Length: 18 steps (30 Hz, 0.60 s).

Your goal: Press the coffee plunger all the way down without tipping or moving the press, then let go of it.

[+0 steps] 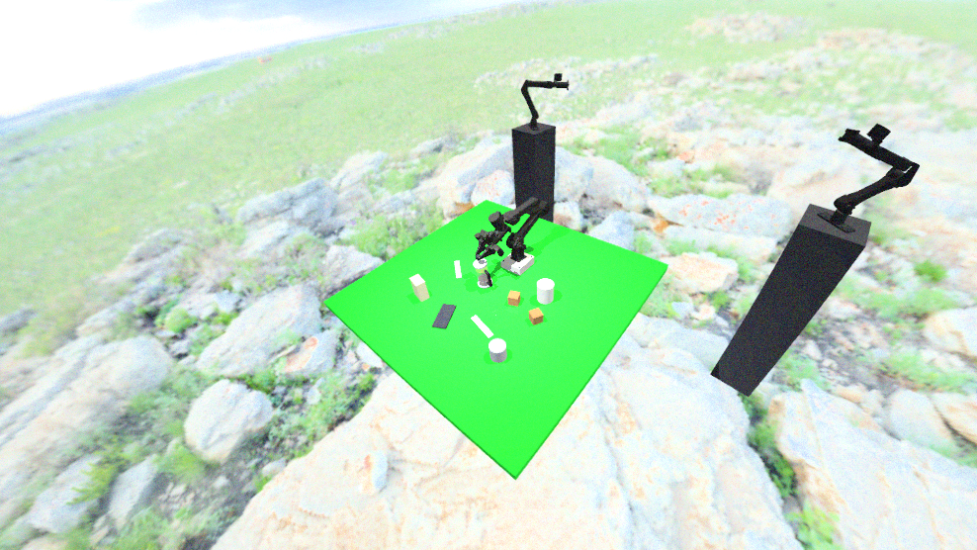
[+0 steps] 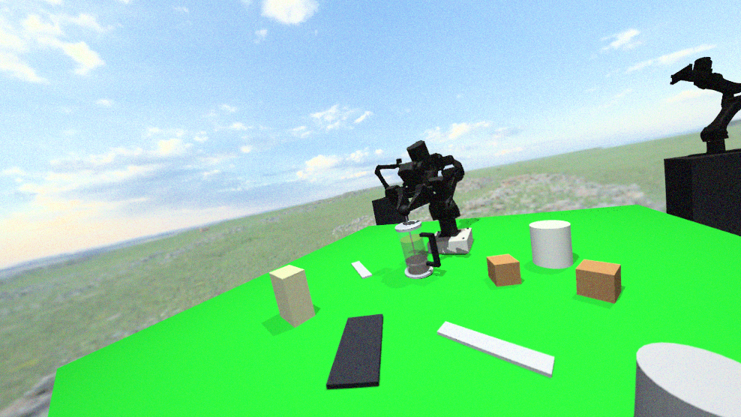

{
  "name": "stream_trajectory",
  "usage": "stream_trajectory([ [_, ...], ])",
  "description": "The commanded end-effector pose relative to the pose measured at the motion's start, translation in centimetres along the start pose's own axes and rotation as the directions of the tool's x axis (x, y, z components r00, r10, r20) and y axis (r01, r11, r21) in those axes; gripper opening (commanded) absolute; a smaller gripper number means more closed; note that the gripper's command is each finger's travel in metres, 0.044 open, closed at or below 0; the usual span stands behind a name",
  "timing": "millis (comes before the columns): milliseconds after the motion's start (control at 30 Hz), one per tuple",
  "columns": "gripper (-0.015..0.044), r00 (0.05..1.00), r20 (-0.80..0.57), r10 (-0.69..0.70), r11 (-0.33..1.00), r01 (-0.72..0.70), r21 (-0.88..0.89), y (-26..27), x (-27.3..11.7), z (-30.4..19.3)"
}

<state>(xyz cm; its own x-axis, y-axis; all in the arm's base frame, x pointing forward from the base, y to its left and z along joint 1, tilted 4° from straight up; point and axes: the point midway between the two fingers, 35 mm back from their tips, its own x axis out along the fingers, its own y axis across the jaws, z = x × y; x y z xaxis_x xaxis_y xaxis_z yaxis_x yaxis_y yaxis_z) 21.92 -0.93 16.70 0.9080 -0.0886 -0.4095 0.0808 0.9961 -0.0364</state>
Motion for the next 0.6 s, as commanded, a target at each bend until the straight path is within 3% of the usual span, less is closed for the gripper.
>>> stream_trajectory([
  [0,0.0123,0.999,-0.045,-0.004,1.000,0.003,-0.013,0.00,0.59,-1.18],
  [567,0.0123,0.999,-0.045,-0.004,1.000,0.003,-0.013,0.04,0.83,-0.94],
])
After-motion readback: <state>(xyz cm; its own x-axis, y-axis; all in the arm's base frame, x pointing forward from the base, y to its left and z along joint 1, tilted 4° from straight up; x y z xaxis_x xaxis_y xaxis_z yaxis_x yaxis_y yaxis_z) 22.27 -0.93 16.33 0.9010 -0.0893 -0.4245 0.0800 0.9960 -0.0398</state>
